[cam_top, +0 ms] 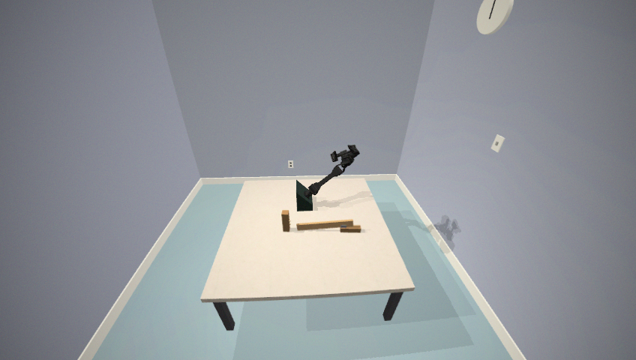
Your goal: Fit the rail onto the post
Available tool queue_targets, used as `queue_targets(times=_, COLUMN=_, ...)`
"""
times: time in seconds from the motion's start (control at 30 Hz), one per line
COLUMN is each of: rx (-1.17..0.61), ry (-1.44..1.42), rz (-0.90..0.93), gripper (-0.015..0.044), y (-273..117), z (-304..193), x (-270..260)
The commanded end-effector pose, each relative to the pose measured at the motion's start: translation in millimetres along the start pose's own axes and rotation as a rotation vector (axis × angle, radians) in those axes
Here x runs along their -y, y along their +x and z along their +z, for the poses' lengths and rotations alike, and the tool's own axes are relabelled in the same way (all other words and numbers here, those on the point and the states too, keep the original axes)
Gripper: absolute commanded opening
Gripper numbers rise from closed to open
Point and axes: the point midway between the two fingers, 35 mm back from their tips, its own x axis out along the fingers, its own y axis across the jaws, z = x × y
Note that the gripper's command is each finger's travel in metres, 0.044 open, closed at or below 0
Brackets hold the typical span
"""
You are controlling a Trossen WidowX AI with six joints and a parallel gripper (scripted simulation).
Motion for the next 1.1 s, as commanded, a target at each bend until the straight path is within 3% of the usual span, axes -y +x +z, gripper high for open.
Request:
queue_targets(times=0.0, rx=0.134, ry=-0.051, rz=0.116, gripper=0.0440, y=22, z=41, x=-43)
queue_targets(times=0.27, rx=0.451, ry=-0.137, rz=0.387, gripper=0.0440, y=41, z=129, x=-147)
queue_targets(times=0.53, rx=0.777, ry=-0.166, rz=0.683, gripper=0.0440, y=16, z=205, x=-254)
queue_targets(times=0.83, rx=1.152, ry=-0.114, rz=1.085, gripper=0.0440, y=-64, z=268, x=-363)
queue_targets(times=1.07, rx=1.416, ry=0.025, rz=1.475, gripper=0.0440, y=-156, z=294, x=-424)
